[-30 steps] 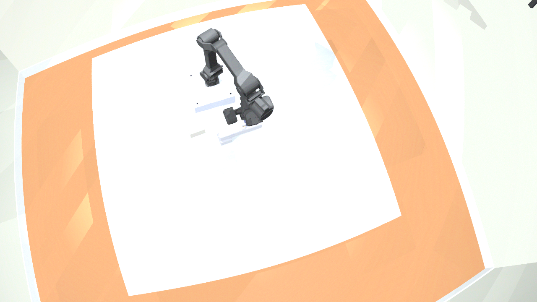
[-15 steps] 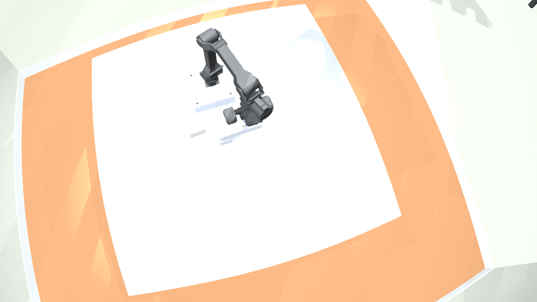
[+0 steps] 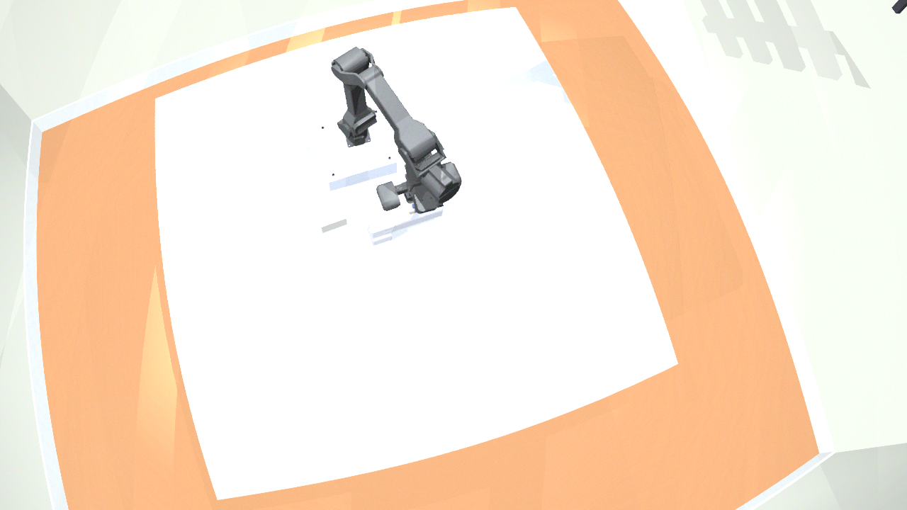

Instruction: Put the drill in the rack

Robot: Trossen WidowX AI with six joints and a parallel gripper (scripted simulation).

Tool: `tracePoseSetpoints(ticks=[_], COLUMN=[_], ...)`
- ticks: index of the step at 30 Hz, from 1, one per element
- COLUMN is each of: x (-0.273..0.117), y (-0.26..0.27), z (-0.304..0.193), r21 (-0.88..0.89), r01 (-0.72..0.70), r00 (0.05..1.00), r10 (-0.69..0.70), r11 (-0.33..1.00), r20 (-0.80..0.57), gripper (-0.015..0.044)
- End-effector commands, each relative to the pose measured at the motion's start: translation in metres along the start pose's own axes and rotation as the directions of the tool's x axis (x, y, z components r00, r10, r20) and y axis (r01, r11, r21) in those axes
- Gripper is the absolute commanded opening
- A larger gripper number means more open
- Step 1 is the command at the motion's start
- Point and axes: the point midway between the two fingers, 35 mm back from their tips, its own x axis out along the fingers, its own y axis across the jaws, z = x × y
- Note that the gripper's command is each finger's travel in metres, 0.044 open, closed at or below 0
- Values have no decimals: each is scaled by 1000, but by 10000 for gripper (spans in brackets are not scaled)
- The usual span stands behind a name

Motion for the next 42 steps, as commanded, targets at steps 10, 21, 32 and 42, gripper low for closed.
tracePoseSetpoints(ticks=[10,21,32,42], x=[-25,-28,15,39], y=[3,-28,-109,-165], z=[5,15,13,-1], r21=[-3,-310,-876,-999], r01=[6,-8,-44,-53], r00=[999,999,998,998], r10=[-6,-7,-12,-23], r11=[1000,951,481,-4], r20=[-52,-48,-57,-53], gripper=[184,440,440,440])
